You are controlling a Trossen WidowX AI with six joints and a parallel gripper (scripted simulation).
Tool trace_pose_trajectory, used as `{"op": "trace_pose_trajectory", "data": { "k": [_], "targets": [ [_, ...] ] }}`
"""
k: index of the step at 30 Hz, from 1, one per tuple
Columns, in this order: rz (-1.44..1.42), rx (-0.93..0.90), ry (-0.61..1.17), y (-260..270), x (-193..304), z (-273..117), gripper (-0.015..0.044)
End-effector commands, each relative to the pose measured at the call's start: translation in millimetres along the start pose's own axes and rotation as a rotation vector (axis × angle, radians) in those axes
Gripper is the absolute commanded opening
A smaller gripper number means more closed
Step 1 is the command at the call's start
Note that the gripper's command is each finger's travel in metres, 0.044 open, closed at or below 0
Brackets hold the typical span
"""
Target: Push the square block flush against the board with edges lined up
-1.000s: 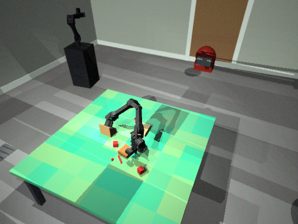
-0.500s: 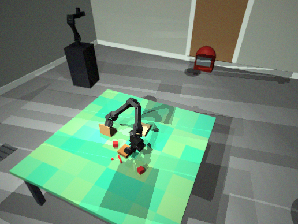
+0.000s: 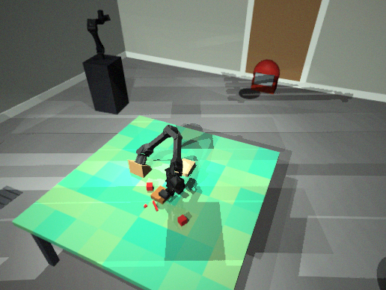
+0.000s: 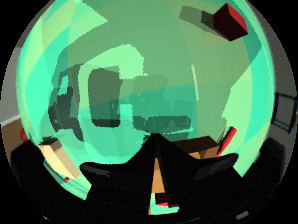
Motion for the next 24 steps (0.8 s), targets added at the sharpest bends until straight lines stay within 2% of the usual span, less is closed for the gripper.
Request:
{"op": "trace_pose_trajectory", "data": {
  "k": [1,24],
  "targets": [
    [-0.003,0.004,0.004,1,6,0,0.0000],
    [-0.001,0.004,0.005,1,30,-1,0.0000]
  ]
}}
Point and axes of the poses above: the point midway between the two fingers, 35 mm back from their tips, its own z axis out along the fingers, its own y axis across the jaws, x = y × z, the point moved 6 cm from there along -z, back along the fingers, and after that the axes turned 7 degrees about -z, right-handed, at the moved point
